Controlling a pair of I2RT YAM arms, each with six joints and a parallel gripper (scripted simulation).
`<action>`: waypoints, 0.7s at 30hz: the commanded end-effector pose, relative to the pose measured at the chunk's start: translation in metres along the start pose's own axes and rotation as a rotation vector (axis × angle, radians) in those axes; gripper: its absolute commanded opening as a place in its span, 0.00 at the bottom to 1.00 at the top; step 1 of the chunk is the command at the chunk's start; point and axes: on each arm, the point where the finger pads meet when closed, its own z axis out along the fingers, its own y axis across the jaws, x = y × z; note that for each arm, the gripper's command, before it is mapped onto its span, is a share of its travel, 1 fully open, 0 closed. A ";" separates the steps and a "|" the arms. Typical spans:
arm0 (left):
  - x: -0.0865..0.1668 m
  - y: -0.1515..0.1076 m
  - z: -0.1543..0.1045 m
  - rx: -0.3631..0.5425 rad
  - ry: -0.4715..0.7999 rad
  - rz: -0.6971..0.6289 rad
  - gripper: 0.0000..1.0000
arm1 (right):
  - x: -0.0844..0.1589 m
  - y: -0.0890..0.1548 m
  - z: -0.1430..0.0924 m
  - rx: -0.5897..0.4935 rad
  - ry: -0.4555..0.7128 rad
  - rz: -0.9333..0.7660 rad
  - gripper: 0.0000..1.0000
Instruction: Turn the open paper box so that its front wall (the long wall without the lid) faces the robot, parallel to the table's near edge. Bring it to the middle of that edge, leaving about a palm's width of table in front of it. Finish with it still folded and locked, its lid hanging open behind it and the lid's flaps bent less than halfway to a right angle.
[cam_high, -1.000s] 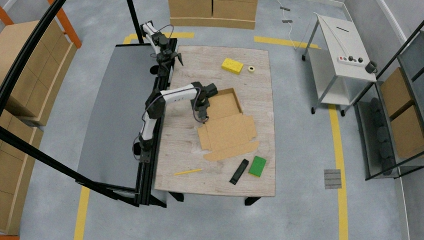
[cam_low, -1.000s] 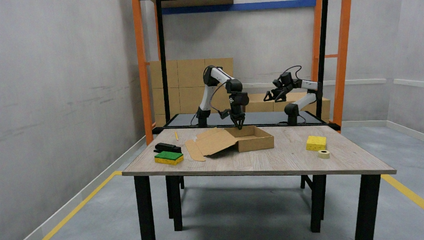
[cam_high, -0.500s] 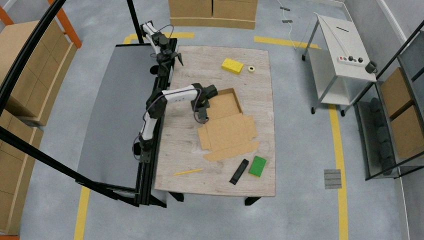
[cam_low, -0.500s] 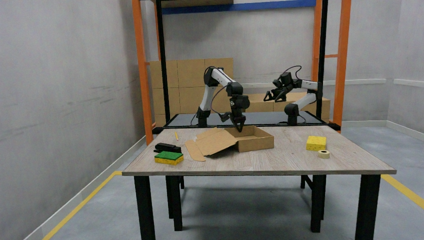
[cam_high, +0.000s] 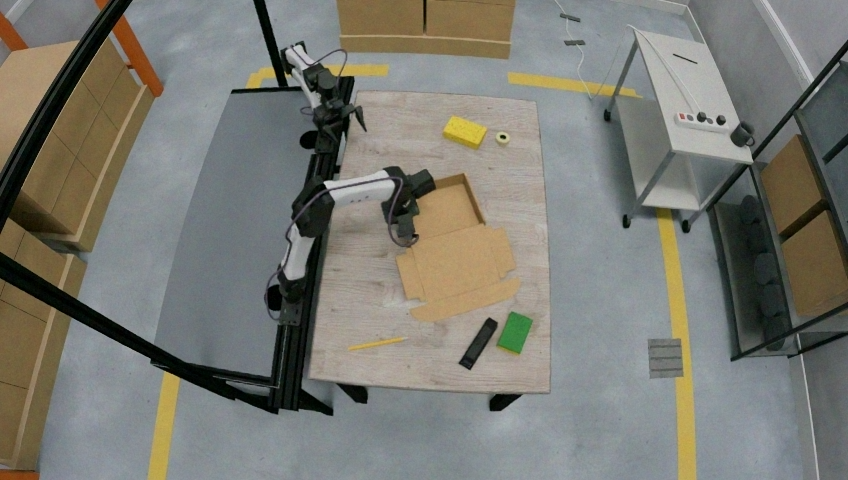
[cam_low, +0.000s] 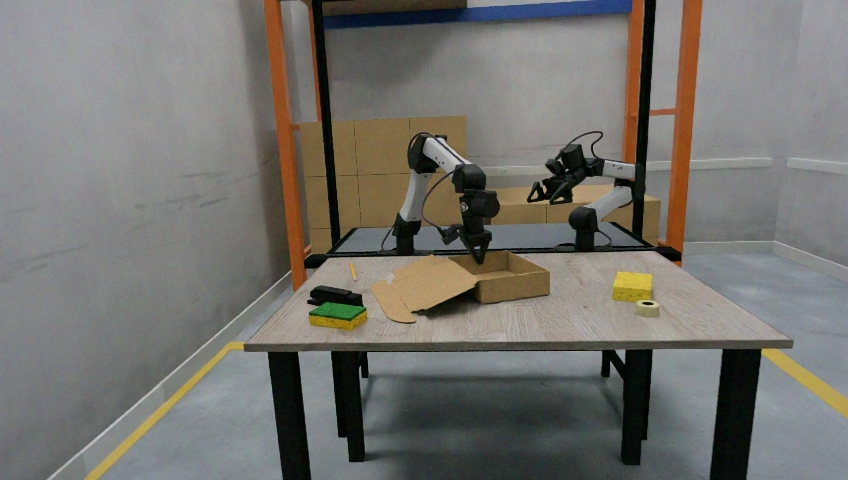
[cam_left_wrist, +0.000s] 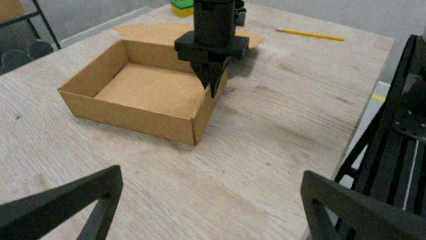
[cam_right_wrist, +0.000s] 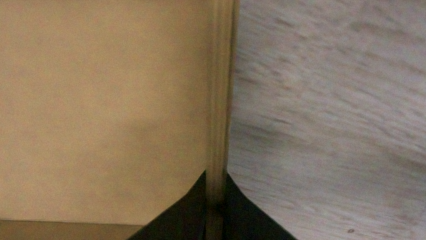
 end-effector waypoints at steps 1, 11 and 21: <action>-0.003 0.002 -0.001 -0.007 -0.011 -0.005 1.00 | -0.004 -0.004 -0.004 -0.011 -0.010 -0.054 0.00; -0.003 0.002 -0.001 -0.007 -0.011 -0.005 1.00 | -0.006 -0.008 -0.005 -0.003 -0.010 -0.121 0.00; -0.003 0.002 -0.001 -0.007 -0.011 -0.005 1.00 | -0.010 -0.017 -0.005 0.020 -0.012 -0.203 0.00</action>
